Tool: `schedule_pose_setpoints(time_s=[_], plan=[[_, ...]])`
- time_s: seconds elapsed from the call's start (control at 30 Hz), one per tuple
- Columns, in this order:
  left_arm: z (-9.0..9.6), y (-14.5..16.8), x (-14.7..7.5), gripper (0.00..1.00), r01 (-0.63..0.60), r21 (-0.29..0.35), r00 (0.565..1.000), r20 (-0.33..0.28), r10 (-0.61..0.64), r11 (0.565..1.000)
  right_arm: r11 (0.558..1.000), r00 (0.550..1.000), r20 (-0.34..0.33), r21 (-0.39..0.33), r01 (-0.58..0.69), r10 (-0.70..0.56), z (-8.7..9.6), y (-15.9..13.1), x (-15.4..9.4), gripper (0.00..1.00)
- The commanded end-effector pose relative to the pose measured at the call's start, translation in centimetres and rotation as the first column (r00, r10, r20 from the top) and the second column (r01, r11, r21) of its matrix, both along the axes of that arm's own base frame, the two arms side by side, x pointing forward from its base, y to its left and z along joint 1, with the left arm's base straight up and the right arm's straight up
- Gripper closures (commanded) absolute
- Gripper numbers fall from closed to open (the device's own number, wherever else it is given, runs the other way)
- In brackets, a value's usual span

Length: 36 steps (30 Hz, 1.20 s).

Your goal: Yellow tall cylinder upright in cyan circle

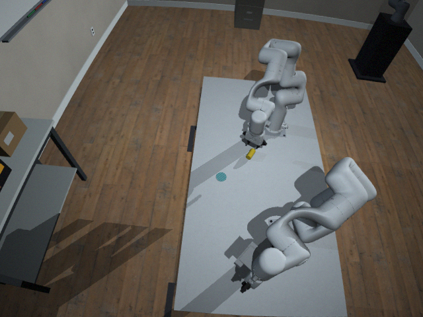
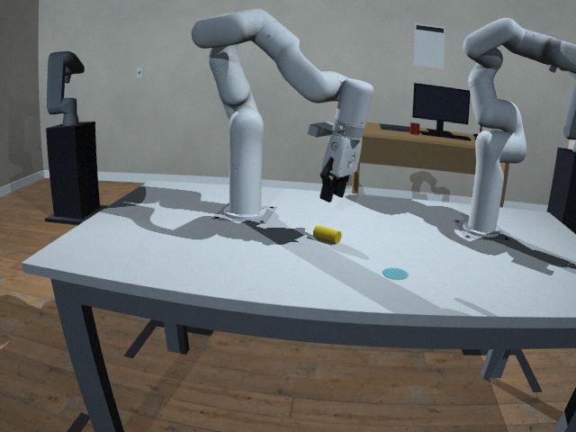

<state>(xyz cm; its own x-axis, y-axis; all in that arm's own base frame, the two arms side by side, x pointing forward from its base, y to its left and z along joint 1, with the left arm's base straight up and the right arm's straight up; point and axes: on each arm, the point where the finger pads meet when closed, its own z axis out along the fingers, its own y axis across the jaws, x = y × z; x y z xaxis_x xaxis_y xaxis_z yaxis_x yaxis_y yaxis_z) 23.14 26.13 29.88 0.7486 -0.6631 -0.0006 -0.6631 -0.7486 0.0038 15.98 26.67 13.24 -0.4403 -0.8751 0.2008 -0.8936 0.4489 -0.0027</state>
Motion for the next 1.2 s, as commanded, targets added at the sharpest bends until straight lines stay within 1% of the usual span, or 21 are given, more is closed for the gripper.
schedule_pose_setpoints(time_s=[0.0, 0.17, 0.23, 0.3, 0.37, 0.47, 0.53, 0.7, 0.8, 1.17], plan=[[0.1, 0.1, 0.1, 0.00, 0.000, 0.002, 1.000, 0.003, 0.000, 1.000, 0.995, 0.999, -0.052, -0.096, -0.004, -0.001, -1.3, 0.4, 0.2, 0.44], [0.1, 0.1, 0.1, 0.00, 0.000, 0.002, 1.000, 0.003, 0.000, 1.000, 0.985, 0.996, -0.092, -0.174, -0.009, -0.007, -2.6, 0.7, 0.4, 0.44], [0.1, 0.1, 0.1, 0.00, 0.000, 0.002, 1.000, 0.003, 0.000, 1.000, 0.981, 0.995, -0.100, -0.196, -0.010, -0.010, -2.9, 1.0, 0.6, 0.44], [0.1, 0.1, 0.1, 0.00, 0.000, 0.002, 1.000, 0.003, 0.000, 1.000, 0.981, 0.995, -0.100, -0.196, -0.010, -0.010, -2.9, 1.0, 0.6, 0.44], [0.1, 0.1, 0.1, 0.00, 0.000, 0.002, 1.000, 0.003, 0.000, 1.000, 0.972, 0.994, -0.111, -0.236, -0.012, -0.015, -3.2, 1.1, 0.8, 0.44], [0.1, 0.1, 0.1, 0.00, 0.000, 0.002, 1.000, 0.003, 0.000, 1.000, 0.958, 0.990, -0.139, -0.287, -0.020, -0.021, -4.1, 1.5, 0.9, 0.44], [0.1, 0.1, 0.1, 0.00, 0.000, 0.002, 1.000, 0.003, 0.000, 1.000, 0.949, 0.987, -0.160, -0.315, -0.026, -0.026, -4.9, 1.7, 0.9, 0.44], [0.1, 0.1, 0.1, 0.00, 0.000, 0.002, 1.000, 0.003, 0.000, 1.000, 0.927, 0.982, -0.183, -0.373, -0.036, -0.036, -5.7, 2.0, 1.2, 0.44], [0.1, 0.1, 0.1, 0.00, 0.000, 0.002, 1.000, 0.003, 0.000, 1.000, 0.917, 0.980, -0.197, -0.396, -0.041, -0.041, -6.2, 2.1, 1.2, 0.44], [0.1, 0.1, 0.1, 0.00, 0.000, 0.002, 1.000, 0.003, 0.000, 1.000, 0.905, 0.976, -0.215, -0.422, -0.048, -0.048, -6.8, 2.2, 1.2, 0.44]])
